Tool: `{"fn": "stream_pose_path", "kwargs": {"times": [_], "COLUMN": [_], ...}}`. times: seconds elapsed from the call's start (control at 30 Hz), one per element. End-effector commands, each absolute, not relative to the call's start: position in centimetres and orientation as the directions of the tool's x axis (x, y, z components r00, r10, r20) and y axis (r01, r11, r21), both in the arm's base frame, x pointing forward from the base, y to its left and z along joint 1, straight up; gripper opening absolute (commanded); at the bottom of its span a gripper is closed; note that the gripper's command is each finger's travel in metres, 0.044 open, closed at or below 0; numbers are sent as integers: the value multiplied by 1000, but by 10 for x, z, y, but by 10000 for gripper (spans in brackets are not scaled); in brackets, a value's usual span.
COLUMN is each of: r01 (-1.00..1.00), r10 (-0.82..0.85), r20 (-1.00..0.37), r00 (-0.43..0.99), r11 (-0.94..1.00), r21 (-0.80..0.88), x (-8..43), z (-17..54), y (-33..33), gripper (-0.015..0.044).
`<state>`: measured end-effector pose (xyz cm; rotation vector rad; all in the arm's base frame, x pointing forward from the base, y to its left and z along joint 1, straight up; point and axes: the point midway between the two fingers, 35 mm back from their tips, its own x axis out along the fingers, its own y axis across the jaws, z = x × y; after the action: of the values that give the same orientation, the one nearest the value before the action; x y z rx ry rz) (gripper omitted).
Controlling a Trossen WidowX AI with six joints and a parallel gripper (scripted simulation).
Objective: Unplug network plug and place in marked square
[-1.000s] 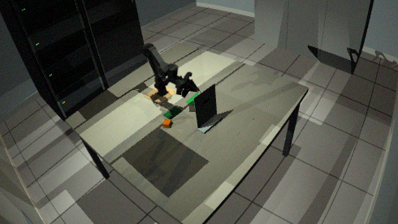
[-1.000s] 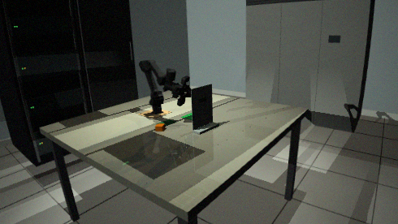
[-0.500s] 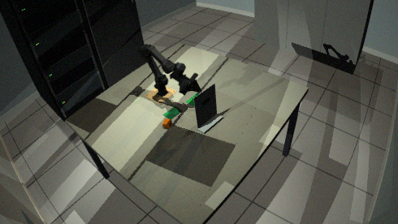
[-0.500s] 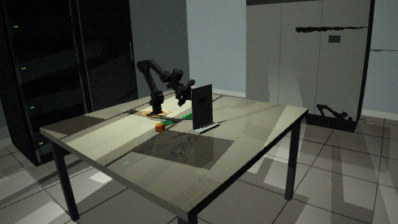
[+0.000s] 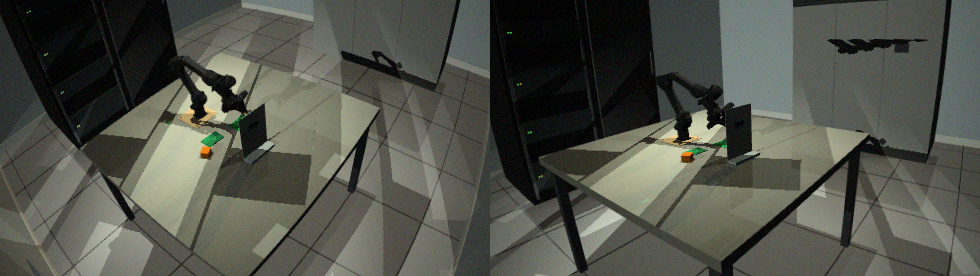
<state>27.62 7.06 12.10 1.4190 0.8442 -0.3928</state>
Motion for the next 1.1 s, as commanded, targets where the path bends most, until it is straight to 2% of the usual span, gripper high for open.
{"fn": "stream_pose_path", "kwargs": {"times": [0.0,0.2,1.07], "r01": [728,767,769], "r10": [218,185,184], "r20": [-750,-805,-807], "r00": [624,563,561], "r11": [186,244,246], "r21": [660,593,591], "x": [268,253,255], "z": [118,112,76], "y": [75,81,82], "gripper": [0,0,0]}}
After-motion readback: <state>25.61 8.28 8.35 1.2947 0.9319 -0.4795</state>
